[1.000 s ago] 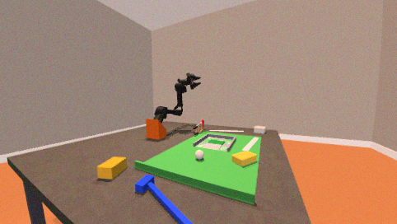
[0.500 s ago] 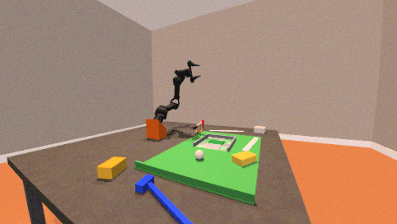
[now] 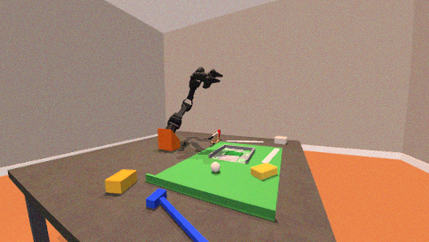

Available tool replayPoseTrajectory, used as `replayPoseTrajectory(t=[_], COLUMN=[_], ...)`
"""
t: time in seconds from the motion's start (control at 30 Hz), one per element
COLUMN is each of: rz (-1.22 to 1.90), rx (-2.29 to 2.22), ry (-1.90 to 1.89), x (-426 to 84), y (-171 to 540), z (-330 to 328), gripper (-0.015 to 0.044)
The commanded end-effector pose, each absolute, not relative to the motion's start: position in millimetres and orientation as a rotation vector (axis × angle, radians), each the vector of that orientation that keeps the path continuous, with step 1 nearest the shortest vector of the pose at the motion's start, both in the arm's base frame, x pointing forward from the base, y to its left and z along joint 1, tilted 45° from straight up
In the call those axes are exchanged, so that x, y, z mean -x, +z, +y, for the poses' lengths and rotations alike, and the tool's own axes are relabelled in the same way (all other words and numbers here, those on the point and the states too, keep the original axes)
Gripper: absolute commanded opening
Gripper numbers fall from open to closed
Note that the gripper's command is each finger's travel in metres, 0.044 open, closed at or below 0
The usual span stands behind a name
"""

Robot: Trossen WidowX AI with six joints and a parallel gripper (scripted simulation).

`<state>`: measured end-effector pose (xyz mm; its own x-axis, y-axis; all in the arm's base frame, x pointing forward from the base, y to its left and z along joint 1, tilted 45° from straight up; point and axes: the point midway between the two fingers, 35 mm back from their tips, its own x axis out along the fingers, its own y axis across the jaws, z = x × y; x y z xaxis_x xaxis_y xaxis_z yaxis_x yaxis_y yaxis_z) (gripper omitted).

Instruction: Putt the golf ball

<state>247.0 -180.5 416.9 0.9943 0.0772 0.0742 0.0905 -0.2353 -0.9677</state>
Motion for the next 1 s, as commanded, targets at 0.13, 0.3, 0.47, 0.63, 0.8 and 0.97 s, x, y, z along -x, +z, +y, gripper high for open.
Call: replayPoseTrajectory(t=[0.13,0.3,0.47,0.63,0.8,0.97], rz=[0.054,0.226,0.468,0.782,1.168,1.629], rx=[0.764,0.220,-0.338,-0.887,-1.411,-1.886], ry=[0.292,0.420,0.502,0.511,0.408,0.129], x=[-297.6,-313.1,-317.9,-310.7,-292.8,-267.6], y=[309.8,255.0,203.9,161.6,131.5,115.7], z=[-170.6,-145.9,-109.6,-66.2,-20.5,24.1], gripper=[0.0440,0.0440,0.0440,0.0440,0.0440,0.0440])
